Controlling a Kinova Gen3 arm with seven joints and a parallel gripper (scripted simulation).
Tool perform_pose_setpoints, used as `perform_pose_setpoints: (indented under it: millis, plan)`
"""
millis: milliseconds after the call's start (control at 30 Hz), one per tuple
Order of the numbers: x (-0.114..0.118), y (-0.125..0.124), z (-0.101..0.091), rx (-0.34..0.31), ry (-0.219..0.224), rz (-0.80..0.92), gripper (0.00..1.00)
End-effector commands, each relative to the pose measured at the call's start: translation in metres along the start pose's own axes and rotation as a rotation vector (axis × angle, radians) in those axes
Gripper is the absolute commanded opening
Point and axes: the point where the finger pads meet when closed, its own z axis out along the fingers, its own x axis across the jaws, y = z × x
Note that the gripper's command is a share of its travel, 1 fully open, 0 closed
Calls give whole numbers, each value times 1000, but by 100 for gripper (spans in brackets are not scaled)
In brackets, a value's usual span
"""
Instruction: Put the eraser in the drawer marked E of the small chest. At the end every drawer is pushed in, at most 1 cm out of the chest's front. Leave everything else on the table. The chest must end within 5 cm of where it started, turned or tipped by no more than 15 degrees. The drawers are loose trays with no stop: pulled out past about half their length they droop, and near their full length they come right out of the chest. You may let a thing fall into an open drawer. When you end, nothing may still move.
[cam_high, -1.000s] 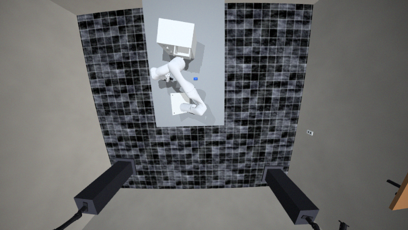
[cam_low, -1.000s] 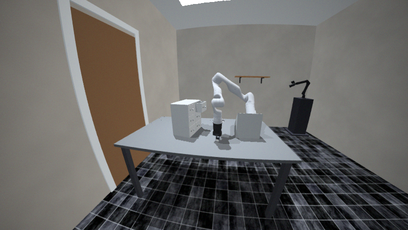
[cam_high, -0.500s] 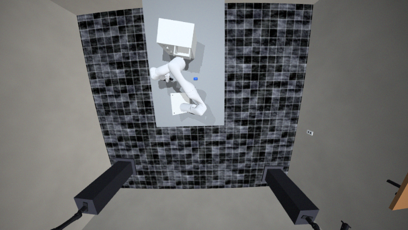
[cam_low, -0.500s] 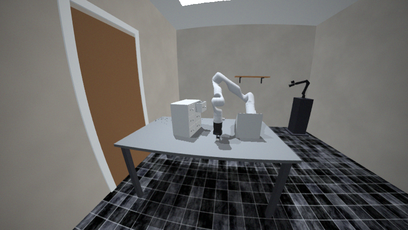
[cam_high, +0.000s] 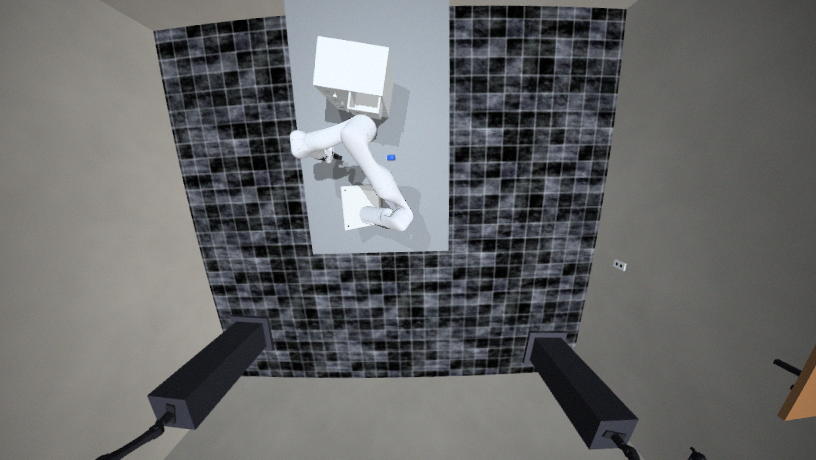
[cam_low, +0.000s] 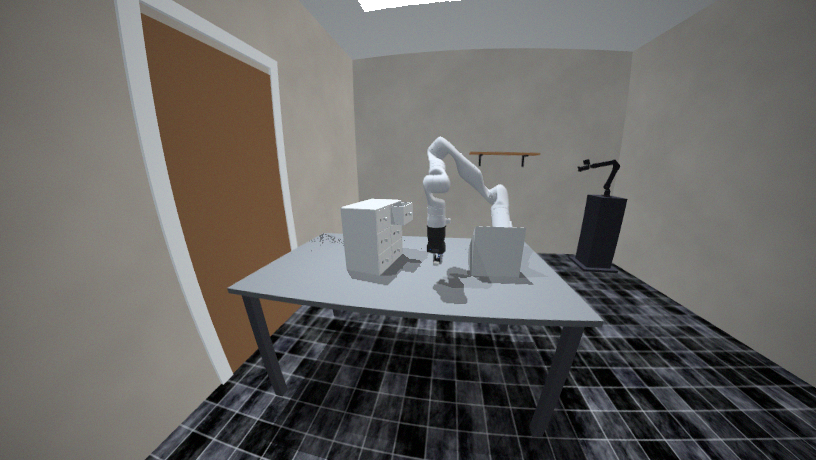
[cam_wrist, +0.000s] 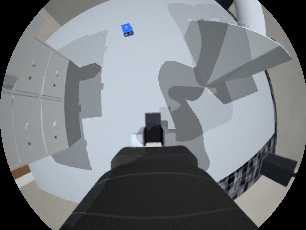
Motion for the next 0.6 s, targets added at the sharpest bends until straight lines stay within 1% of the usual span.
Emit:
perform_pose_setpoints:
  millis: [0, 567]
  plan:
    - [-5, 4, -14, -16, -12, 6, 45]
    - [-6, 2, -14, -17, -12, 21, 45]
